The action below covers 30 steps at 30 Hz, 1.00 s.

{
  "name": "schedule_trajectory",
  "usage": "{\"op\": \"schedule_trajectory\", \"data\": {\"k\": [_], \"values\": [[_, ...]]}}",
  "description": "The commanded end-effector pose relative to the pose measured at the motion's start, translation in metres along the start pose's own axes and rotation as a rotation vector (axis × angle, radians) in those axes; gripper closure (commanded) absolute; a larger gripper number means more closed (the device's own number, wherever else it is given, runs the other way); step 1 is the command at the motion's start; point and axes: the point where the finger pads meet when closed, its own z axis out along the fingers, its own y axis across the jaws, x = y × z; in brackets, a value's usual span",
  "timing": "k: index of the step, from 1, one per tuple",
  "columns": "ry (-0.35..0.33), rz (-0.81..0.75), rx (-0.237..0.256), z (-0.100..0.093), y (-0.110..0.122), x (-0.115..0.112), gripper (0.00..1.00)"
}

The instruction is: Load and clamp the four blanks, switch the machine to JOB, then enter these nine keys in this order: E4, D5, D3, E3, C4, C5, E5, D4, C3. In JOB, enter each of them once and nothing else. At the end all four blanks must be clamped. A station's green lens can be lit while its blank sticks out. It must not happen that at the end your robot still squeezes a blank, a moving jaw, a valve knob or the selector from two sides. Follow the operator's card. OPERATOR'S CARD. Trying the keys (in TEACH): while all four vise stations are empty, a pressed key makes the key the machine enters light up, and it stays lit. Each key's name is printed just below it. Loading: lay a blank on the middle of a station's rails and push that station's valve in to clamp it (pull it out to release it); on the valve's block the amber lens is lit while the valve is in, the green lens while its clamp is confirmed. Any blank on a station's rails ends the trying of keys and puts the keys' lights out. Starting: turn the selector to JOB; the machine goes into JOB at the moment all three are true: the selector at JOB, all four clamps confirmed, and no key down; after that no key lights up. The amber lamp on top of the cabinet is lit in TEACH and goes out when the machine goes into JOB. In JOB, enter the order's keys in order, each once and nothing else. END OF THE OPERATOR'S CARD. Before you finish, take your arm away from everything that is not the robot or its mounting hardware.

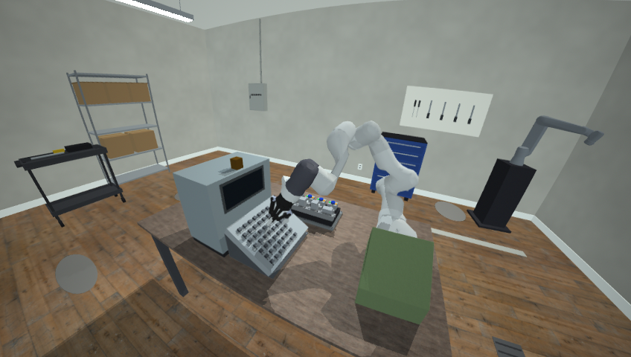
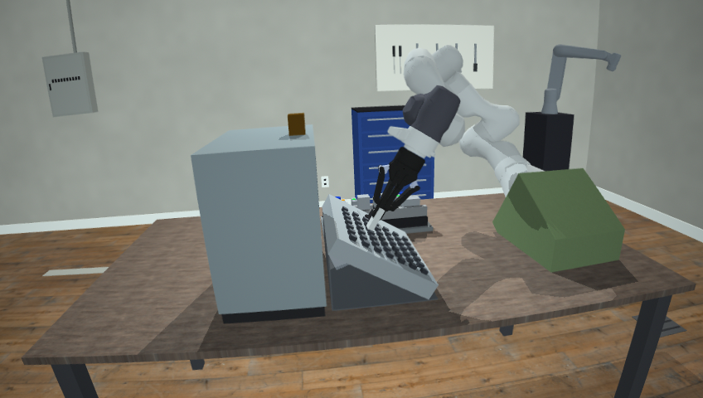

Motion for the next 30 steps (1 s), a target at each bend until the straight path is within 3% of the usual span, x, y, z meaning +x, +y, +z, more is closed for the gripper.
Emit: {"op": "schedule_trajectory", "data": {"k": [1,30], "values": [[-0.002,0.0,0.002,0.002,-0.001,0.0,1.0],[-0.002,0.0,0.002,-0.032,-0.001,0.0,1.0]]}}
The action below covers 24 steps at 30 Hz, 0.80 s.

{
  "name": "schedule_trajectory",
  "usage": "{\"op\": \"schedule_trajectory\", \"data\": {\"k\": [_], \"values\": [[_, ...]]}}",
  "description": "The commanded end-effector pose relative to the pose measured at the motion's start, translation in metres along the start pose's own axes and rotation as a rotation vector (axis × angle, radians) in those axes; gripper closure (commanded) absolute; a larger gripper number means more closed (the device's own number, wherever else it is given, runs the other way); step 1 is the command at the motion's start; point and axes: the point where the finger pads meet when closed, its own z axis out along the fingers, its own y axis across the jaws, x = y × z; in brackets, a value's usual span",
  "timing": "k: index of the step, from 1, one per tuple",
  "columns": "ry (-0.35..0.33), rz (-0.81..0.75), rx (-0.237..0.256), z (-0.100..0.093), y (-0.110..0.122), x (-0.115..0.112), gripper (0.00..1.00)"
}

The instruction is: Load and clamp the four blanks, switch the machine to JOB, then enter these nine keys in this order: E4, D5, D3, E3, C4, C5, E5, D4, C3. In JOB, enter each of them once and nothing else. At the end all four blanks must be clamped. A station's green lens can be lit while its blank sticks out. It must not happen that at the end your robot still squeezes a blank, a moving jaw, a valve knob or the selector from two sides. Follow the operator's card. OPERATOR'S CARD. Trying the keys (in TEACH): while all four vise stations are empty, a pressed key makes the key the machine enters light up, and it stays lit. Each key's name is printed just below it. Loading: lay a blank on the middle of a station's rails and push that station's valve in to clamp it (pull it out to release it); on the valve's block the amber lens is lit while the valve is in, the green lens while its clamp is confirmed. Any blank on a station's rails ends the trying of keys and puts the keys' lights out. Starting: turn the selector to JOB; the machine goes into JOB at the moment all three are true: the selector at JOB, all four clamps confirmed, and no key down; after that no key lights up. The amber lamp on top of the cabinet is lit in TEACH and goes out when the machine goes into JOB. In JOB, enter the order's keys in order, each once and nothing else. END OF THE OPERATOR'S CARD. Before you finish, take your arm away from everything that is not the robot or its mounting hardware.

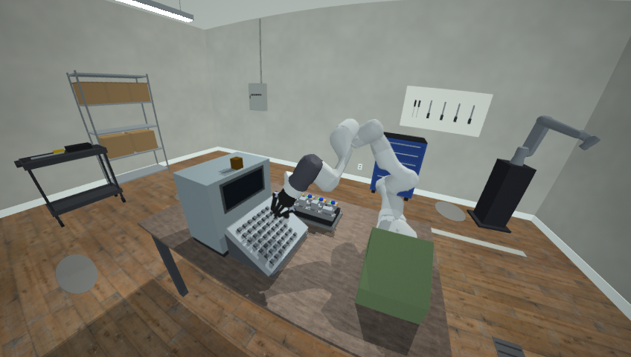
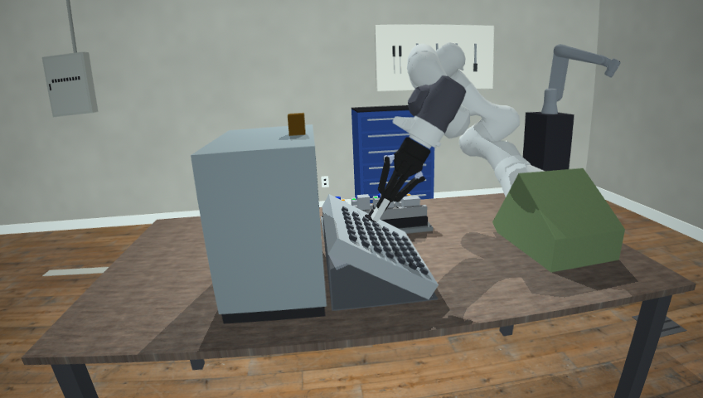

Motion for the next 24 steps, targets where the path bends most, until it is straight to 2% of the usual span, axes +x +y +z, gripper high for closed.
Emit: {"op": "schedule_trajectory", "data": {"k": [1,13,20,24], "values": [[0.005,-0.006,-0.004,-0.004,0.001,0.001,1.0],[0.005,-0.006,-0.004,-0.006,0.001,0.006,1.0],[0.005,-0.006,-0.004,-0.006,0.001,0.031,1.0],[0.005,-0.006,-0.004,-0.006,0.001,0.035,1.0]]}}
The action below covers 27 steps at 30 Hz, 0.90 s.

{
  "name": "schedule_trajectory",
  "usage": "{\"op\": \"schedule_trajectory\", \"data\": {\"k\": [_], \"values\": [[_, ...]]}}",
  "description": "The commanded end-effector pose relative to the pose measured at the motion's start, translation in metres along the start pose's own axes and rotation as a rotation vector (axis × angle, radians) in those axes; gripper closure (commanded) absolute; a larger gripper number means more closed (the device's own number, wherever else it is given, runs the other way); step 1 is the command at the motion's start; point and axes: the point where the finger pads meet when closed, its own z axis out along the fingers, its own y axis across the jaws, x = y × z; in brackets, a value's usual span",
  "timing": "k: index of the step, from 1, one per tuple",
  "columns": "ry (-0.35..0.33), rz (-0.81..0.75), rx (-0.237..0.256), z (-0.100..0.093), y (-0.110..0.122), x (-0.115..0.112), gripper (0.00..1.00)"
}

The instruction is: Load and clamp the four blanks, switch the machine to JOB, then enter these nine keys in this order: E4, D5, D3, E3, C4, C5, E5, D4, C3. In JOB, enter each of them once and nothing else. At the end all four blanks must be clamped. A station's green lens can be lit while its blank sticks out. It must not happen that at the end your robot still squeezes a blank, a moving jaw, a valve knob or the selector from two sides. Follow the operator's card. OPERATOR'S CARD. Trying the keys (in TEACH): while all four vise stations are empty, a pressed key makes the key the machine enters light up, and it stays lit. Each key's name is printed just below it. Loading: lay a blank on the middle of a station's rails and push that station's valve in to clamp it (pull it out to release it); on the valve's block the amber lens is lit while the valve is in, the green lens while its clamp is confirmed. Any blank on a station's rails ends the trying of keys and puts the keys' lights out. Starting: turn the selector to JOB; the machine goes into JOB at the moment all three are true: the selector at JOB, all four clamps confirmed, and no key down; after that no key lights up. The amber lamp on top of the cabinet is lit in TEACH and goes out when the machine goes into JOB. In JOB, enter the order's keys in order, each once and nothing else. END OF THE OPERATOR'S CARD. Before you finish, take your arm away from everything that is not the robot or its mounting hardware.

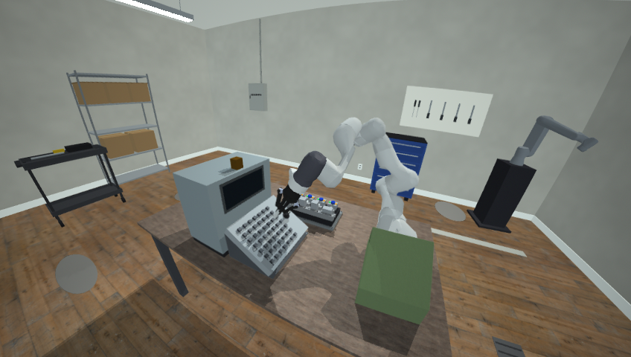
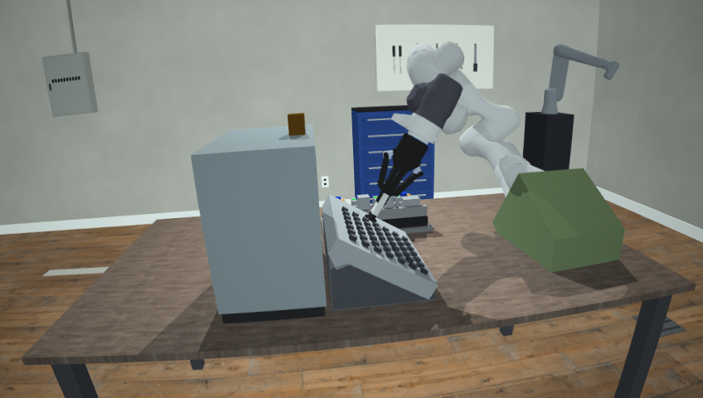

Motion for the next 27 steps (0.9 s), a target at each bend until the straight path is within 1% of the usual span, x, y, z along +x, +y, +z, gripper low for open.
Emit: {"op": "schedule_trajectory", "data": {"k": [1,8,20,27], "values": [[-0.003,-0.011,0.003,0.001,0.0,0.003,1.0],[-0.003,-0.011,0.003,0.003,0.0,0.003,1.0],[-0.003,-0.011,0.003,0.021,0.0,0.003,1.0],[-0.003,-0.011,0.003,0.023,0.0,0.003,1.0]]}}
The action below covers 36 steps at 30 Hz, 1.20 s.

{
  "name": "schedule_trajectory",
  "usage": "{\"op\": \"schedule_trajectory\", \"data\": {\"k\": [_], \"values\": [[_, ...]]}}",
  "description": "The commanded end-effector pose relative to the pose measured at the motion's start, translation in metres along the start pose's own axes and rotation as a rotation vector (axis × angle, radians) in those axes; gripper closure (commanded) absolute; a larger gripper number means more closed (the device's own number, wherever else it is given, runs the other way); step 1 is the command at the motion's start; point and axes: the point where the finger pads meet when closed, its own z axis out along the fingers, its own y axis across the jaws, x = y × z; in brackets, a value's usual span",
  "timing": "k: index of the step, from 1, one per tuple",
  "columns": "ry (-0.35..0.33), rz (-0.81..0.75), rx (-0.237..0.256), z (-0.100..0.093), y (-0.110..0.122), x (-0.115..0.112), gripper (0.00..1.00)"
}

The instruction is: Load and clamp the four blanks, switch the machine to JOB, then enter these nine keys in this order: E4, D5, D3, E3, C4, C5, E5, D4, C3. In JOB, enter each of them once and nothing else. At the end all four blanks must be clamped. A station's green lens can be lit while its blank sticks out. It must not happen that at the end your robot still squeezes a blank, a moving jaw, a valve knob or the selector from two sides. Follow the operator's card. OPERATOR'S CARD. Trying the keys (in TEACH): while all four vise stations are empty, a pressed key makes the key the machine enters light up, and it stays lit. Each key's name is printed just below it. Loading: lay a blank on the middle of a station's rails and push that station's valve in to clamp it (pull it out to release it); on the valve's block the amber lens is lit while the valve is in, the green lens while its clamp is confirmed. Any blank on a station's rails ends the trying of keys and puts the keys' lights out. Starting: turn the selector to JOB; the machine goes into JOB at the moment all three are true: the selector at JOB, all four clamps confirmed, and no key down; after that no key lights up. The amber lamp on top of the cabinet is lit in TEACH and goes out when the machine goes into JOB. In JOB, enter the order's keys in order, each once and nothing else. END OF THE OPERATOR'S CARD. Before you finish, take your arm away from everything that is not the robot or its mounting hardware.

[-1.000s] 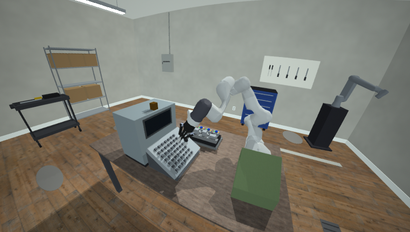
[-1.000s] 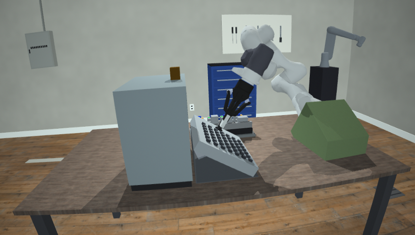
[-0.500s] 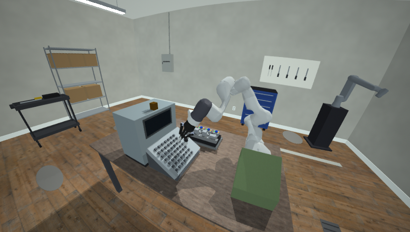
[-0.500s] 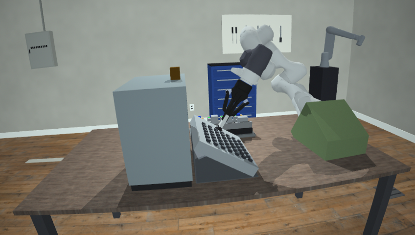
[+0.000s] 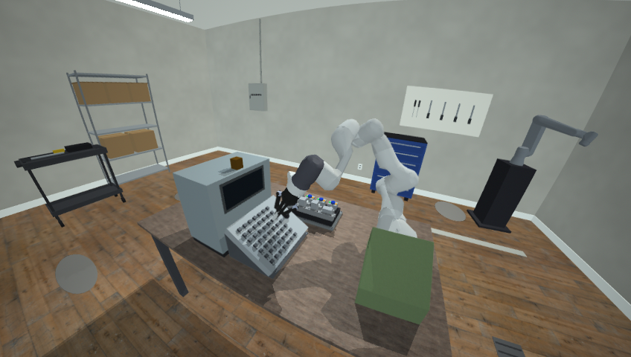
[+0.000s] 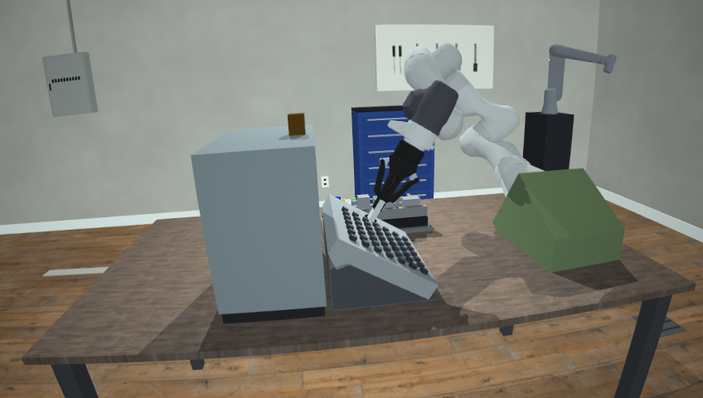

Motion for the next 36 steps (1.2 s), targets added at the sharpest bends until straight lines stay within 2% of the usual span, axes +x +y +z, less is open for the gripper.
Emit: {"op": "schedule_trajectory", "data": {"k": [1,36], "values": [[-0.004,0.002,0.004,0.0019,-0.0015,-0.0012,1.0],[-0.004,0.002,0.004,0.0072,-0.0015,-0.0012,1.0]]}}
